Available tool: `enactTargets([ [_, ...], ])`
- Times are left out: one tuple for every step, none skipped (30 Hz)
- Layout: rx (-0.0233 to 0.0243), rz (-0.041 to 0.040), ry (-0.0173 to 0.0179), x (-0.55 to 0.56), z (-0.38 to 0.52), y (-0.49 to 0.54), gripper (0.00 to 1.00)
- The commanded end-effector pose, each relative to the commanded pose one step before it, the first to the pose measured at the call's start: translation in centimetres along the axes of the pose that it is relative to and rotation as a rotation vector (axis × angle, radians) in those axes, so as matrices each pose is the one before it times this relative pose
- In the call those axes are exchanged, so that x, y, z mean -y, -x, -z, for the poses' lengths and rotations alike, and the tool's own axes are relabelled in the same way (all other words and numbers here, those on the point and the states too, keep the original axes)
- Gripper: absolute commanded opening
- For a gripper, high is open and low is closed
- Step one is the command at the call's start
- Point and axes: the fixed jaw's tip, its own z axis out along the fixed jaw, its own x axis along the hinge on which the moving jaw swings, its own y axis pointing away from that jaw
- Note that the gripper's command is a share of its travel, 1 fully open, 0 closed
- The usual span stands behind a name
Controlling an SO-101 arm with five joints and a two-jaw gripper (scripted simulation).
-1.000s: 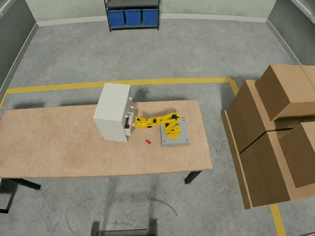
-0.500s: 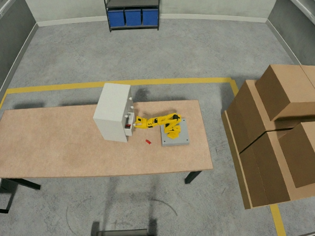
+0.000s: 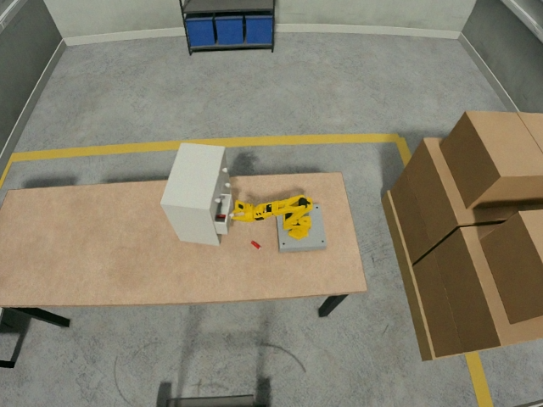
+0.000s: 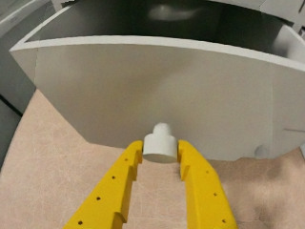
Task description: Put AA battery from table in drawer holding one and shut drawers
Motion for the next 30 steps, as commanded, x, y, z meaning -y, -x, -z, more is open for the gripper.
enactTargets([
  [0.00503, 0.01058, 0.01637, -0.432, 0.3885, -0.008, 0.00],
  [0.00001, 0.00009, 0.00028, -0.007, 0.0553, -0.018, 0.00],
  [-0.00001, 0.00009, 0.00027, -0.007, 0.0550, -0.018, 0.00],
  [0.00001, 0.00009, 0.00028, -0.007, 0.0547, -0.018, 0.00],
  [-0.00001, 0.00009, 0.00027, -0.007, 0.0544, -0.019, 0.00],
  [0.00001, 0.00009, 0.00028, -0.007, 0.0541, -0.019, 0.00],
  [-0.00001, 0.00009, 0.00027, -0.007, 0.0538, -0.020, 0.00],
  [0.00001, 0.00009, 0.00028, -0.007, 0.0535, -0.020, 0.00],
  [-0.00001, 0.00009, 0.00027, -0.007, 0.0532, -0.021, 0.00],
  [0.00001, 0.00009, 0.00028, -0.007, 0.0529, -0.021, 0.00],
  [-0.00001, 0.00009, 0.00027, -0.007, 0.0526, -0.021, 0.00],
  [0.00001, 0.00009, 0.00028, -0.007, 0.0523, -0.021, 0.00],
  [-0.00001, 0.00009, 0.00027, -0.007, 0.0520, -0.022, 0.00],
  [0.00000, 0.00000, 0.00000, 0.000, 0.0000, 0.000, 0.00],
  [0.00000, 0.00000, 0.00000, 0.000, 0.0000, 0.000, 0.00],
  [0.00001, 0.00009, 0.00028, -0.007, 0.0517, -0.022, 0.00],
  [-0.00001, 0.00008, 0.00022, -0.006, 0.0411, -0.018, 0.00],
  [0.00001, 0.00000, 0.00000, 0.000, 0.0000, 0.000, 0.00],
  [-0.00001, 0.00000, 0.00000, 0.000, 0.0000, 0.000, 0.00],
  [0.00001, 0.00000, 0.00000, 0.000, 0.0000, 0.000, 0.00],
  [-0.00001, 0.00000, 0.00000, 0.000, 0.0000, 0.000, 0.00],
  [0.00001, 0.00000, 0.00000, 0.000, 0.0000, 0.000, 0.00],
  [-0.00001, 0.00000, 0.00000, 0.000, 0.0000, 0.000, 0.00],
  [0.00001, 0.00000, 0.00000, 0.000, 0.0000, 0.000, 0.00],
  [-0.00001, 0.00000, 0.00000, 0.000, 0.0000, 0.000, 0.00],
  [0.00001, 0.00000, 0.00000, 0.000, 0.0000, 0.000, 0.00],
  [-0.00001, 0.00000, 0.00000, 0.000, 0.0000, 0.000, 0.00],
  [0.00001, 0.00000, 0.00000, 0.000, 0.0000, 0.000, 0.00],
  [-0.00001, 0.00000, 0.00000, 0.000, 0.0000, 0.000, 0.00],
  [0.00001, 0.00000, 0.00000, 0.000, 0.0000, 0.000, 0.00],
])
